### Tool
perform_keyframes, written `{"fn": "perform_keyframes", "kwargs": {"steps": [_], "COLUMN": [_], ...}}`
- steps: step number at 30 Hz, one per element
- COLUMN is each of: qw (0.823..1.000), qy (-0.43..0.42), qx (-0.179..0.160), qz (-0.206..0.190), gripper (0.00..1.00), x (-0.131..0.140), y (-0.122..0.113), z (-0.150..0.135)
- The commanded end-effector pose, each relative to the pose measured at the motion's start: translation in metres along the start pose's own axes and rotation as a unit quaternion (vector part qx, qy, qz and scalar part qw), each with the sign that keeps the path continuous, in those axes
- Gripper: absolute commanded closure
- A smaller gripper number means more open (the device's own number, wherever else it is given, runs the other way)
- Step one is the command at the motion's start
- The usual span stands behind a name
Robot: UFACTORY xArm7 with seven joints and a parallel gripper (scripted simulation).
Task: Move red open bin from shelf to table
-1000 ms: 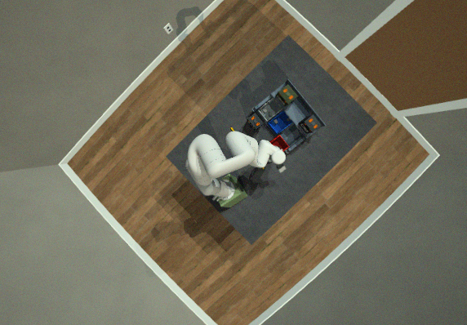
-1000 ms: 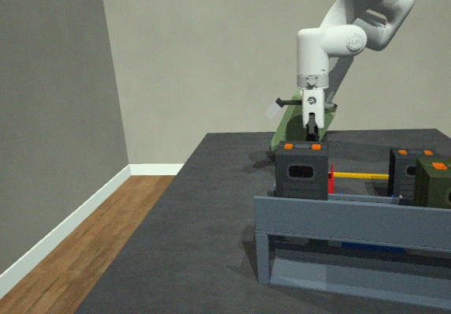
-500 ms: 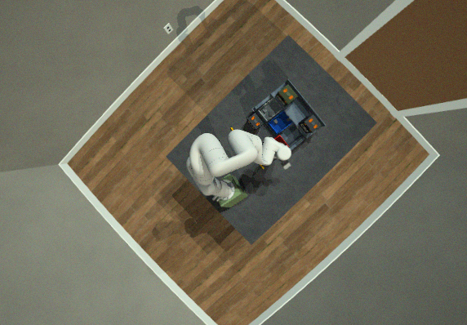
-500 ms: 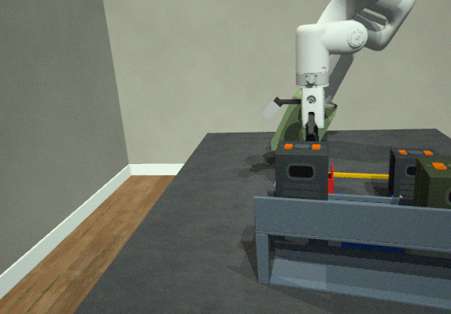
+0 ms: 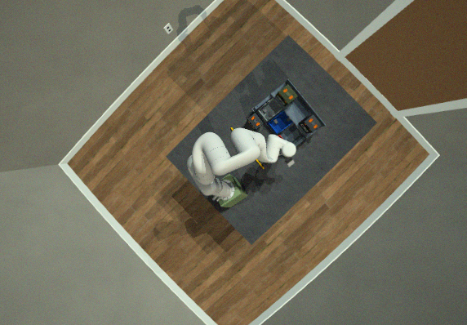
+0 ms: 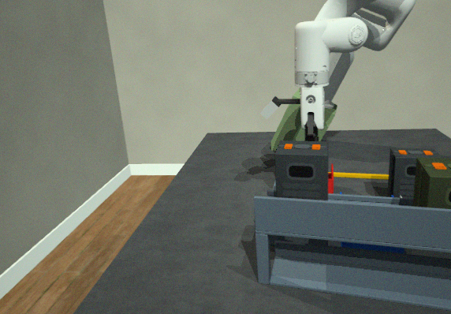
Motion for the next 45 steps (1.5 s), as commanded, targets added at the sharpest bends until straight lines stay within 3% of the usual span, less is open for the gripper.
{"fn": "perform_keyframes", "kwargs": {"steps": [1, 10, 15, 45], "qw": [1.0, 1.0, 1.0, 1.0], "qy": [0.0, 0.0, 0.0, 0.0], "qx": [-0.001, -0.001, -0.001, -0.001], "qz": [0.0, 0.0, 0.0, 0.0], "gripper": [0.67, 0.67, 0.67, 0.67], "x": [0.002, 0.002, 0.009, 0.01], "y": [-0.005, -0.005, -0.019, -0.022], "z": [-0.02, -0.02, -0.071, -0.079]}}
Point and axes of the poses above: the point where the finger pads meet when closed, its own y axis out along the fingers, its own z axis across the jaws, x = y × z, the point moved 4 cm from there along -y, back along the fingers, and after that the axes turned 8 degrees about y, right-handed, at the moved point
